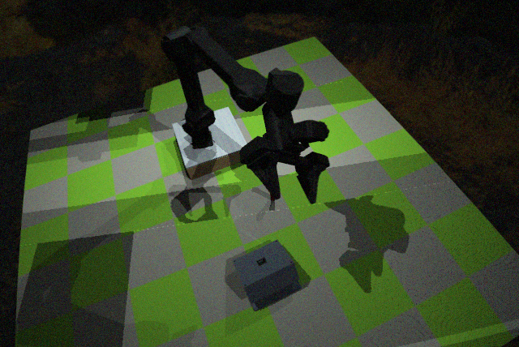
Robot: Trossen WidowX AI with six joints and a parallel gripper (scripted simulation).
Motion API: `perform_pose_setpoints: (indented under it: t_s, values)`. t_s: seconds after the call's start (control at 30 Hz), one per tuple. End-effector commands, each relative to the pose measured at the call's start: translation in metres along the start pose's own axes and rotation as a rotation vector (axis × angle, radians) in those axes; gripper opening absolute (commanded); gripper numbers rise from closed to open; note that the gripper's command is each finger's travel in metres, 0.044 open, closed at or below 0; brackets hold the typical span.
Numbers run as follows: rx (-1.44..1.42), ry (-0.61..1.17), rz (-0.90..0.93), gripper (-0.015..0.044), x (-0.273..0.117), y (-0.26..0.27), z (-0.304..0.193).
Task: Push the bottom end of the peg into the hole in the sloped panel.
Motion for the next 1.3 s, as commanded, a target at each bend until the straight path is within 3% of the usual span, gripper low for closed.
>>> perform_pose_setpoints:
  t_s: [0.0,0.67,1.27]
  values:
    - [0.057,0.066,0.084,0.0440,0.003,0.015,-0.015]
    - [0.344,0.462,0.327,0.0440,-0.009,0.058,-0.081]
    - [0.620,0.949,0.346,0.0440,-0.043,0.079,-0.137]
Point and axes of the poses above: the point midway between the two fingers, 35 mm back from their tips, its own x axis out along the fingers, its own y axis across the jaws, z = x × y, the point moved 6 cm from there along -x, back along the fingers, and after that the axes turned 8 degrees about x, right-handed, at the moved point
